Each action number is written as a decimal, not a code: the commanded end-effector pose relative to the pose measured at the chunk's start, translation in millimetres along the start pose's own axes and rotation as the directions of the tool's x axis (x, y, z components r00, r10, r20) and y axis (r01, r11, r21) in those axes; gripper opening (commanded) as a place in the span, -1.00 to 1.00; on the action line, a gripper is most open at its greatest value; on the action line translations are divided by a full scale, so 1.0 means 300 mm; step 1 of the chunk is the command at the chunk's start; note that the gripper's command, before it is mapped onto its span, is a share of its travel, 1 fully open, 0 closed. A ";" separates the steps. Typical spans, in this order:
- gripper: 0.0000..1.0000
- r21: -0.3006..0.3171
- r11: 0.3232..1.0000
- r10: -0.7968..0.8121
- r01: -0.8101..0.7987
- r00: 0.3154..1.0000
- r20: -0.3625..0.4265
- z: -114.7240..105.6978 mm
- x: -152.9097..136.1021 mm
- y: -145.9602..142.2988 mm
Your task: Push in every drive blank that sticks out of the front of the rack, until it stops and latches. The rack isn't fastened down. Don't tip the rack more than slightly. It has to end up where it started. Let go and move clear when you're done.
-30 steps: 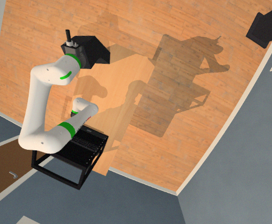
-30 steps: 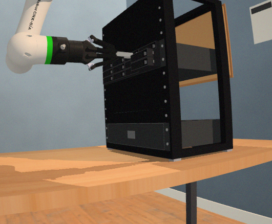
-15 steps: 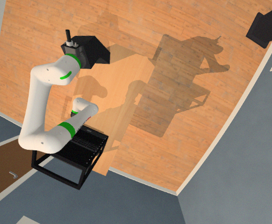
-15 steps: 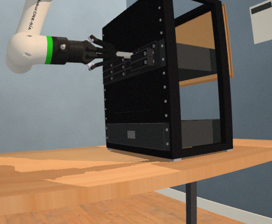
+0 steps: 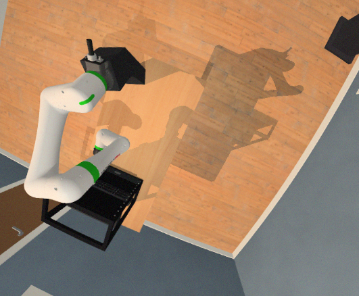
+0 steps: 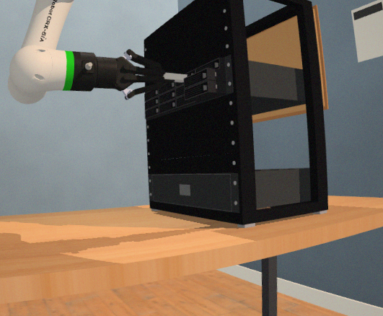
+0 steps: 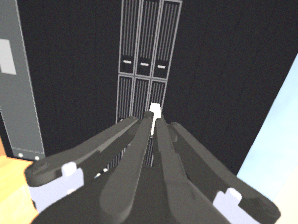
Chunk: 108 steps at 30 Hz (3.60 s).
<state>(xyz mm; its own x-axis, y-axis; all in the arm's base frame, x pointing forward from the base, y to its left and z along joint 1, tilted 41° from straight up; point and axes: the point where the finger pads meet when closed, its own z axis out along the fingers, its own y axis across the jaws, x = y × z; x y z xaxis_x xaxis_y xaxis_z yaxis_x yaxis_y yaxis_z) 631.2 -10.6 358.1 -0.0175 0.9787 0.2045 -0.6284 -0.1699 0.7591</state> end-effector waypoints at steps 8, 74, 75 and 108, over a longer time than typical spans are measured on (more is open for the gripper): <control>-0.80 -0.001 1.000 0.000 0.000 1.000 0.000 0.001 0.000 0.002; -0.80 -0.001 1.000 0.000 0.000 1.000 0.000 -0.274 -0.066 -0.032; -0.80 -0.001 1.000 0.000 0.000 1.000 0.000 -0.274 -0.066 -0.032; -0.80 -0.001 1.000 0.000 0.000 1.000 0.000 -0.249 -0.367 -0.189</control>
<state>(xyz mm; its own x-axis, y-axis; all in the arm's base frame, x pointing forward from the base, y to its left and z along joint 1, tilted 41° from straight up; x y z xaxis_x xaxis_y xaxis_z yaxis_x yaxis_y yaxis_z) 607.0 -99.2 242.7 -0.0179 0.9786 0.2048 -0.6284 -0.1703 0.7590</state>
